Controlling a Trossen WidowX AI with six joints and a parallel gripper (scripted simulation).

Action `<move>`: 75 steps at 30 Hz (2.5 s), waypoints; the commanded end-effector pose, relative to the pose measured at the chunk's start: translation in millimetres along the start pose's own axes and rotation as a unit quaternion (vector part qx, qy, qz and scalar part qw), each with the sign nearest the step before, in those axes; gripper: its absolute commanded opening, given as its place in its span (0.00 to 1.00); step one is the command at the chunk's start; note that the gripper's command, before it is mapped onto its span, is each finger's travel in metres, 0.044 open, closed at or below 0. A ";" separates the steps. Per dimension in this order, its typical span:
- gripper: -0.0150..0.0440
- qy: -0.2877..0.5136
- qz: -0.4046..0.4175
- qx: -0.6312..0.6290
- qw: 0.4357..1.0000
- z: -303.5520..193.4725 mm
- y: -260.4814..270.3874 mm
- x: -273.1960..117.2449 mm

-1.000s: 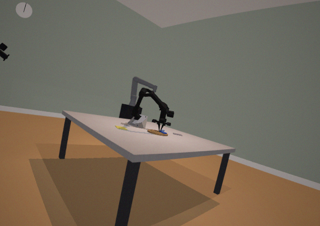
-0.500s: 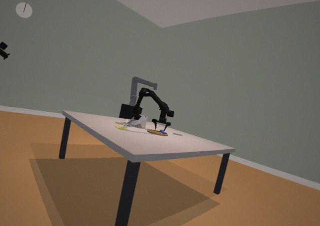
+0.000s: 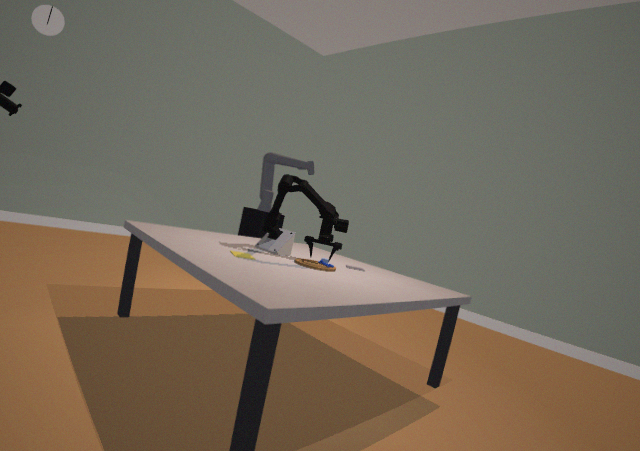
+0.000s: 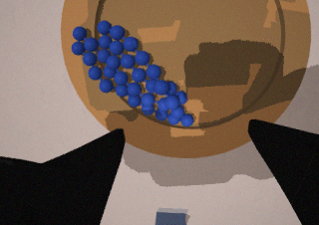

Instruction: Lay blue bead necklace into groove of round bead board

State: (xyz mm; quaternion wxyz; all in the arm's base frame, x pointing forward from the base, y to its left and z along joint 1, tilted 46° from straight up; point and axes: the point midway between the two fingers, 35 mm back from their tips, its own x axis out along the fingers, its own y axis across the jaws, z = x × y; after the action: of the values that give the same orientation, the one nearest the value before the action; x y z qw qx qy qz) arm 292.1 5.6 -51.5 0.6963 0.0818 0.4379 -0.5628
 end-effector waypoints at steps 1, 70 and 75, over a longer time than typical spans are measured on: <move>1.00 0.002 0.000 0.001 1.000 -0.3 -0.2 -0.5; 0.42 0.000 0.005 -0.580 0.815 4.0 1.0 7.9; 0.37 0.000 0.005 -0.580 0.815 4.0 1.0 7.9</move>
State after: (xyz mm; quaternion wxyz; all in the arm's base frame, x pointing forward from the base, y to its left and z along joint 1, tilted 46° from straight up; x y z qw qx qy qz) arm 294.6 -2.0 -55.2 0.6170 -0.3354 0.6832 -0.2002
